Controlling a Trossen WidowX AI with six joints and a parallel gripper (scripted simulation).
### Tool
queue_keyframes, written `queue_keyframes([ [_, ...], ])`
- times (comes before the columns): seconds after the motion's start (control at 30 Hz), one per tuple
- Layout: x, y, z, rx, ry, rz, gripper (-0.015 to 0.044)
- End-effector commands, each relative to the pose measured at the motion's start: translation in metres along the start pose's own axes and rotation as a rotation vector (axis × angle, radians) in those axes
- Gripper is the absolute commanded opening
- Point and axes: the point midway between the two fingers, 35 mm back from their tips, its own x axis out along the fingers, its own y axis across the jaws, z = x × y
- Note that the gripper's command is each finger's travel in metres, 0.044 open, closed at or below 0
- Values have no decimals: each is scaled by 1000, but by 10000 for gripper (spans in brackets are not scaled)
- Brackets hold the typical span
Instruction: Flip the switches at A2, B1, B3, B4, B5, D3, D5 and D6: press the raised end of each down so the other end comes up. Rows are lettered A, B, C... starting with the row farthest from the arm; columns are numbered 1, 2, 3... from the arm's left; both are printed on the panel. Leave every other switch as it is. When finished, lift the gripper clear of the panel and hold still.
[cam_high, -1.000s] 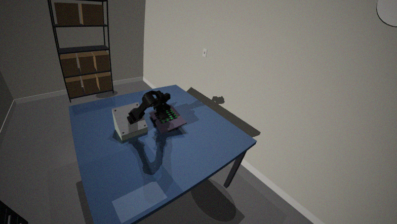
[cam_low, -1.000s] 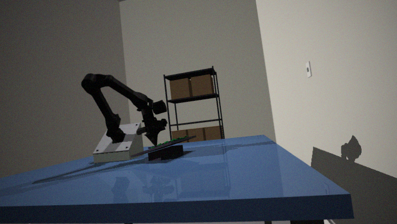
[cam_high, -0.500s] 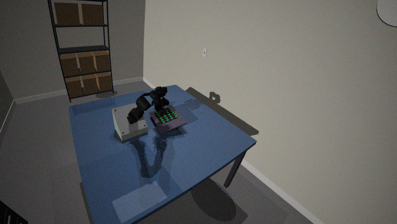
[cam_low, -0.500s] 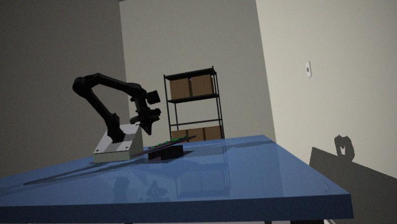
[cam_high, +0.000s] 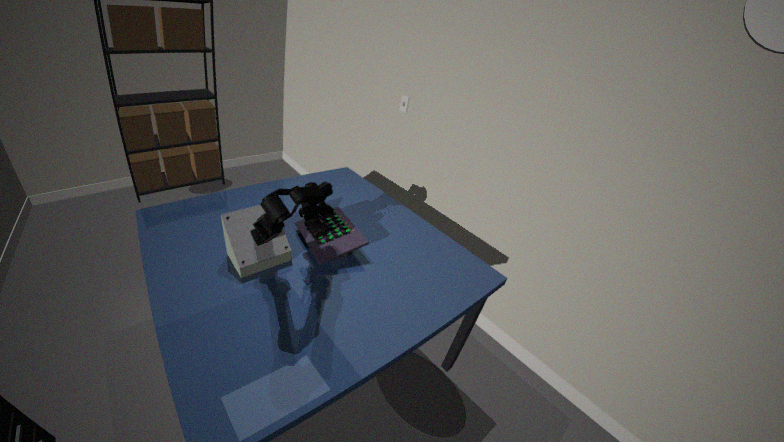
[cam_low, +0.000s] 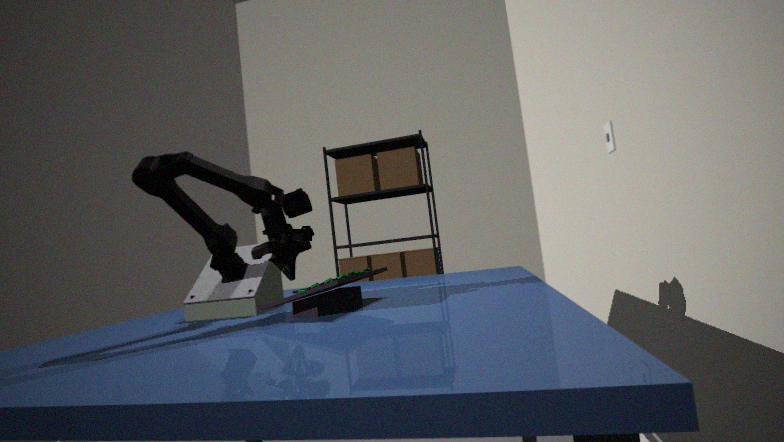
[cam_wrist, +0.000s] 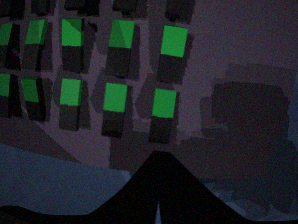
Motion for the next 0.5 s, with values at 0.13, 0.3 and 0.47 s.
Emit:
queue_keyframes([
  [0.13, 13, -1, 0, -1, -10, -5, 0],
  [0.3, 16, -1, 1, -1, -10, -4, 0],
  [0.47, 24, -1, 1, -1, -10, -4, 0],
])
